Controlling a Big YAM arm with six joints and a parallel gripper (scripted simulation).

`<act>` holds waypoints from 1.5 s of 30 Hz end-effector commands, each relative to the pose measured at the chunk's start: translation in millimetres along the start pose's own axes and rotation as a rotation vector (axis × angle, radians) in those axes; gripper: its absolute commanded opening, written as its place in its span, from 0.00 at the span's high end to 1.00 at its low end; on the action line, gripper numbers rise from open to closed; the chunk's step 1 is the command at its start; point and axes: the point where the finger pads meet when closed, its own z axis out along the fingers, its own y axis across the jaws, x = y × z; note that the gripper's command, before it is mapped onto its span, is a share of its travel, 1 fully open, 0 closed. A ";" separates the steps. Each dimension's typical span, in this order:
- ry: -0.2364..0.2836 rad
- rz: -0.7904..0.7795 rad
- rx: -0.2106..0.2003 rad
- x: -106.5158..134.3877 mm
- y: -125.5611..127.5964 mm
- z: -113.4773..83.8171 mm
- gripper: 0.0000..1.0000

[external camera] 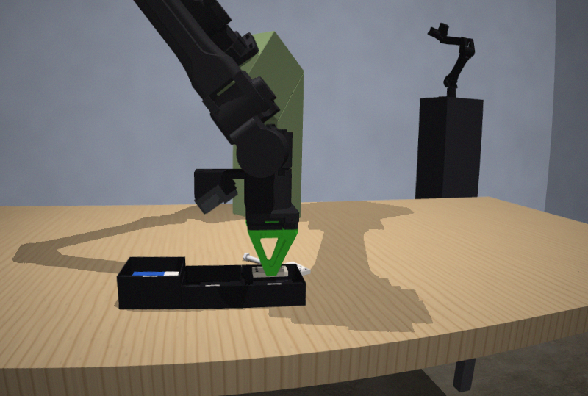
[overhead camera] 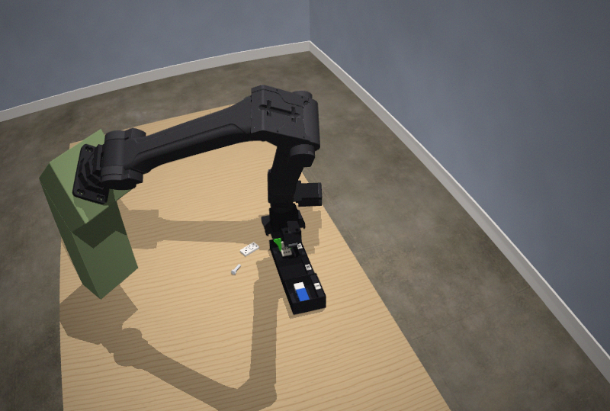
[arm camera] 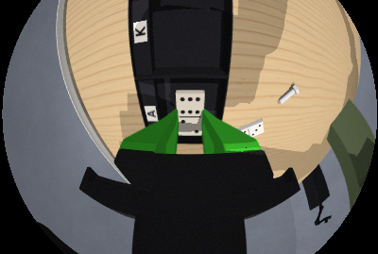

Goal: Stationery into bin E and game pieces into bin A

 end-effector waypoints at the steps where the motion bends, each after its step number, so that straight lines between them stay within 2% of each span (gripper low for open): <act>1: -0.009 -0.003 0.002 -4.7 -1.7 11.4 0.79; 7: -0.011 -0.003 0.003 -4.7 -2.7 21.4 0.79; 9: -0.008 -0.011 0.013 -2.8 -10.8 21.0 0.79; 17: -0.010 -0.004 0.007 -2.4 -3.3 21.0 0.79; 22: -0.002 -0.015 0.014 4.8 -6.5 17.6 0.79; 28: 0.005 -0.015 0.004 13.1 -3.4 13.0 0.79; 29: 0.006 -0.015 0.003 13.9 -3.1 12.5 0.68; 45: 0.009 -0.017 0.001 17.6 -1.8 10.6 0.68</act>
